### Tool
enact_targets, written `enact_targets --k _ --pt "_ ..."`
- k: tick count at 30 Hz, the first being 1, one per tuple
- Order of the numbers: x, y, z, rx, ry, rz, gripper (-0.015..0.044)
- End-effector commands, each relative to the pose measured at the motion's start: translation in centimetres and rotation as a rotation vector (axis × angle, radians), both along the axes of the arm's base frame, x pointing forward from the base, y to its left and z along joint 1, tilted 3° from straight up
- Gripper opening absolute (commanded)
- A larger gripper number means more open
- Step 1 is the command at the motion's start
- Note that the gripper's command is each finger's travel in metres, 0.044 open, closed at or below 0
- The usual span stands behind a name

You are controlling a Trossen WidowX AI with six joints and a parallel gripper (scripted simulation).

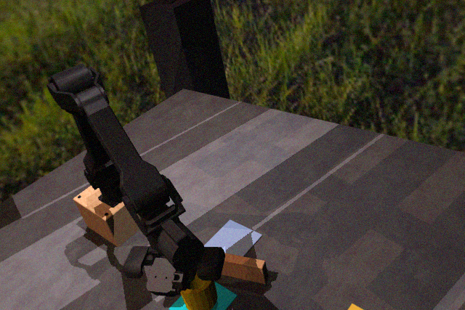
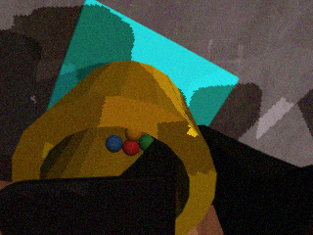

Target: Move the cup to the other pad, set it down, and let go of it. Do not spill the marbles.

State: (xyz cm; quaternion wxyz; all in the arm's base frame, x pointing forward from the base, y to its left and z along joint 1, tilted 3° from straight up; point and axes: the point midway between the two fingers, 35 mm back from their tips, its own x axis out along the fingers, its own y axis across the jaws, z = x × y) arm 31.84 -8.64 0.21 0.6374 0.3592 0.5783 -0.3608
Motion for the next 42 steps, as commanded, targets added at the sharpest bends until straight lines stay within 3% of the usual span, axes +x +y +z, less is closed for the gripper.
enact_targets --k 1,6,12,42 --pt "0.0 0.0 0.0 0.000 0.000 0.000 0.0000" --pt "0.0 0.0 0.0 0.000 0.000 0.000 0.0000" --pt "0.0 0.0 0.0 0.000 0.000 0.000 0.0147" --pt "-0.3 0.1 4.1 0.004 0.004 0.003 0.0147"
